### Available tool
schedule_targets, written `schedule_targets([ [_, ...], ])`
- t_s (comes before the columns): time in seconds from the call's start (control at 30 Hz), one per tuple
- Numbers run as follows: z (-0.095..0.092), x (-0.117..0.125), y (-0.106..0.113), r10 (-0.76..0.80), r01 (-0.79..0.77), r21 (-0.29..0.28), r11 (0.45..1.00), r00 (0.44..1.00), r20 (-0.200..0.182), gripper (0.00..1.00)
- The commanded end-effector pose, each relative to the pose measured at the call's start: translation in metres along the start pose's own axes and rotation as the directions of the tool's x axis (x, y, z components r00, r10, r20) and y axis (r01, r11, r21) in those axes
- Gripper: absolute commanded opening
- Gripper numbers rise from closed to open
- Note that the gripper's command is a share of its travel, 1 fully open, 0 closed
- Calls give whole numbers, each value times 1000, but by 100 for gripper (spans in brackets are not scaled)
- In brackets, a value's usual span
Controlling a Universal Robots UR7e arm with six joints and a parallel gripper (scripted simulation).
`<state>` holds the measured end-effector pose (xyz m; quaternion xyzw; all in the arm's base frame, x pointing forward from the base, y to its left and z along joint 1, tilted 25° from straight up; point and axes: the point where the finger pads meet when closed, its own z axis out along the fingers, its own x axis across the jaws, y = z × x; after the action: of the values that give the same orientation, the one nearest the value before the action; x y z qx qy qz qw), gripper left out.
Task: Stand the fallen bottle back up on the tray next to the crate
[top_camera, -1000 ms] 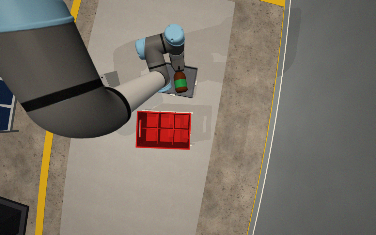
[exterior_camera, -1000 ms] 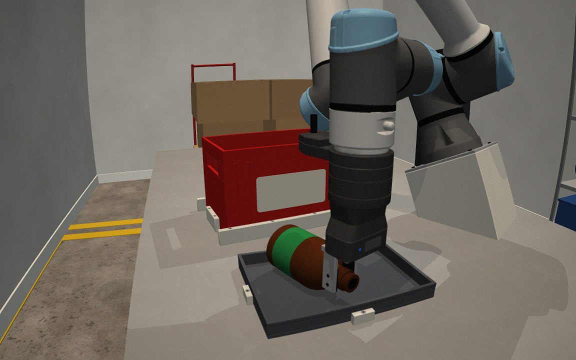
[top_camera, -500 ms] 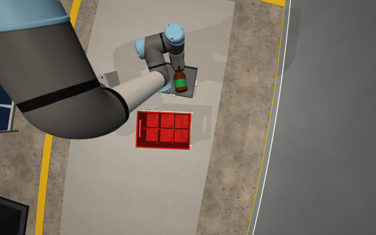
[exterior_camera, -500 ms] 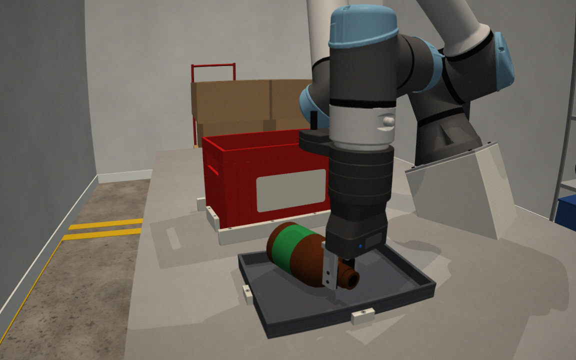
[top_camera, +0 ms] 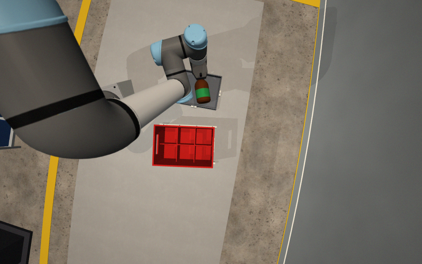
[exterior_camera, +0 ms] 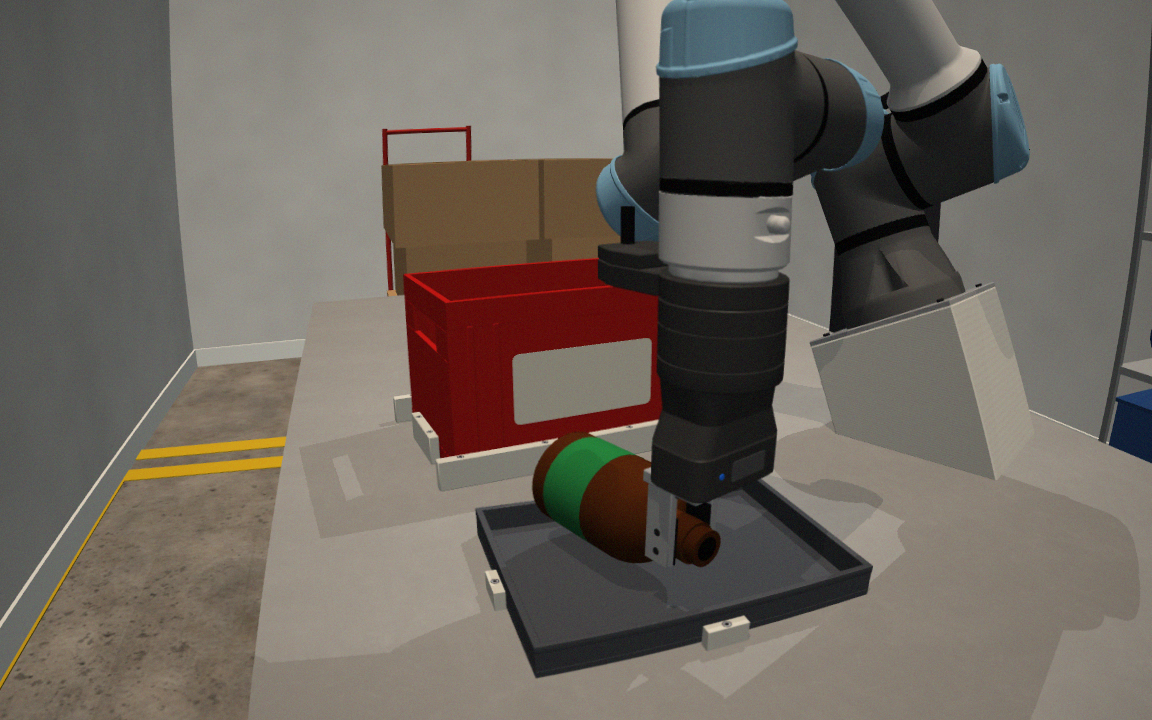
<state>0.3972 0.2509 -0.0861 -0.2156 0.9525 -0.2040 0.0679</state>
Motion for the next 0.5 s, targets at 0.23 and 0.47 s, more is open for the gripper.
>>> schedule_targets([
  [0.23, -13, 0, 0, 0, 0, 0, 1000, 1000, 1, 0],
  [0.47, -20, 0, 0, 0, 0, 0, 1000, 1000, 1, 0],
])
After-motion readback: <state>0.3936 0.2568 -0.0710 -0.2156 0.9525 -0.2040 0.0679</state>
